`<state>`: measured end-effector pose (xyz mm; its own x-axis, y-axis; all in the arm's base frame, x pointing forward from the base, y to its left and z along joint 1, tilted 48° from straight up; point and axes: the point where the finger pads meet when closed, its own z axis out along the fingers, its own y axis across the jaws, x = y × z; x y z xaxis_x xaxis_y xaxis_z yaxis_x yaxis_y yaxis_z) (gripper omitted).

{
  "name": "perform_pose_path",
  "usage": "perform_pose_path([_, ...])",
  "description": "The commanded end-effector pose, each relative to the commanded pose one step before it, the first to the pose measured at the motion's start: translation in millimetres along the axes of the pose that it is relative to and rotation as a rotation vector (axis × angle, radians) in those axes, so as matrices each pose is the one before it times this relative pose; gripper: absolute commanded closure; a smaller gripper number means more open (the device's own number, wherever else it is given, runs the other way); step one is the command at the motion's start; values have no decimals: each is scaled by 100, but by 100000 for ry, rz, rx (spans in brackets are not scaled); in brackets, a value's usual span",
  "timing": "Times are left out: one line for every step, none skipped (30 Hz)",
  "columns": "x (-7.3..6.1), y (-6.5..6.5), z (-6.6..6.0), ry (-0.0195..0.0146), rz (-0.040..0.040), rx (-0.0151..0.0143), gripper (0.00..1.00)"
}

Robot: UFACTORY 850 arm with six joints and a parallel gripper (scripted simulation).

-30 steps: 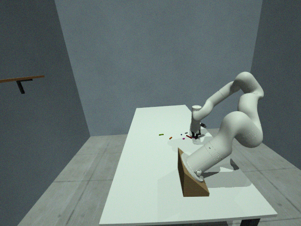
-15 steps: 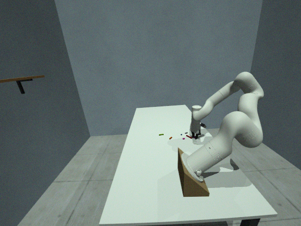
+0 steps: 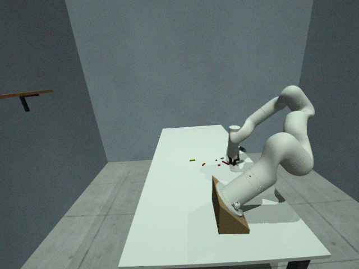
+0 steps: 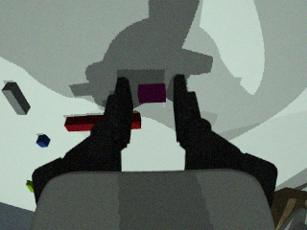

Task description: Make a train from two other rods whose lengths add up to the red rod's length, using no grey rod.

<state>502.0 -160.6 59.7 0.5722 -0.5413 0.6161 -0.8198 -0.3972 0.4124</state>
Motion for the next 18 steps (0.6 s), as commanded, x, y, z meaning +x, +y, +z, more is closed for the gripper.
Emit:
perform_pose_path([36,-47,-54,63,39,106,64])
perform_pose_path([0,0,0,0,0,0,85])
perform_pose_path([0,0,0,0,0,0,85])
perform_pose_path([0,0,0,0,0,0,85])
perform_pose_path([0,0,0,0,0,0,85])
perform_pose_path([0,0,0,0,0,0,85])
perform_pose_path([0,0,0,0,0,0,85])
perform_pose_path([0,0,0,0,0,0,85])
perform_pose_path([0,0,0,0,0,0,85])
perform_pose_path([0,0,0,0,0,0,85])
perform_pose_path([0,0,0,0,0,0,85])
perform_pose_path([0,0,0,0,0,0,85])
perform_pose_path([0,0,0,0,0,0,85])
perform_pose_path([0,0,0,0,0,0,85])
perform_pose_path([0,0,0,0,0,0,85])
perform_pose_path([0,0,0,0,0,0,85])
perform_pose_path([0,0,0,0,0,0,85])
perform_pose_path([0,0,0,0,0,0,85])
